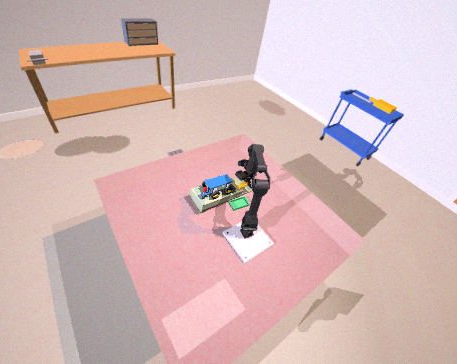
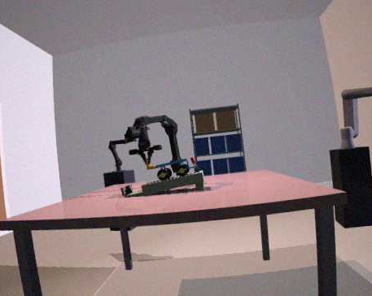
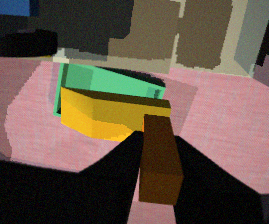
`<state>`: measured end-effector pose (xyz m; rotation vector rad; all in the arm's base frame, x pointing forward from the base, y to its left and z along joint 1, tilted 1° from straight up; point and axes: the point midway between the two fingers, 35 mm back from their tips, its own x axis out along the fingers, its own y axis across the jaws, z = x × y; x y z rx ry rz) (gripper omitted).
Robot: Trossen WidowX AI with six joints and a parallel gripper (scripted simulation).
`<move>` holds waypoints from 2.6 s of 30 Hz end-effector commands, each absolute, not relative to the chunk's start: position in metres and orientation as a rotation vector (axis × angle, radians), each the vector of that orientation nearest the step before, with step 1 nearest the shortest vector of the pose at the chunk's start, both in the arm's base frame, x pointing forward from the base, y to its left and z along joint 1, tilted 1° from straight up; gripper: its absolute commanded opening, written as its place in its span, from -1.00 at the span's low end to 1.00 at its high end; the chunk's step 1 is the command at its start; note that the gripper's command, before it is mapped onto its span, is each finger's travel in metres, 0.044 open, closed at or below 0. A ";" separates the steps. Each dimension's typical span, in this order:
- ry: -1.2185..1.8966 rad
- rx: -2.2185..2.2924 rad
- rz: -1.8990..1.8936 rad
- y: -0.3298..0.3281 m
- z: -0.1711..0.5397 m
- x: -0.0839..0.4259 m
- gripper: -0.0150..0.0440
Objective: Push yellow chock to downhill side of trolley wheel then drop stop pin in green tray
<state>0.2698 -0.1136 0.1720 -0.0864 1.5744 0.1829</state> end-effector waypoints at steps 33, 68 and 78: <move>1.575 -0.043 0.227 -0.112 0.132 0.301 -0.49; 1.575 -0.042 0.228 -0.091 0.104 0.298 -0.49; 1.575 -0.041 0.229 -0.081 0.105 0.296 -0.49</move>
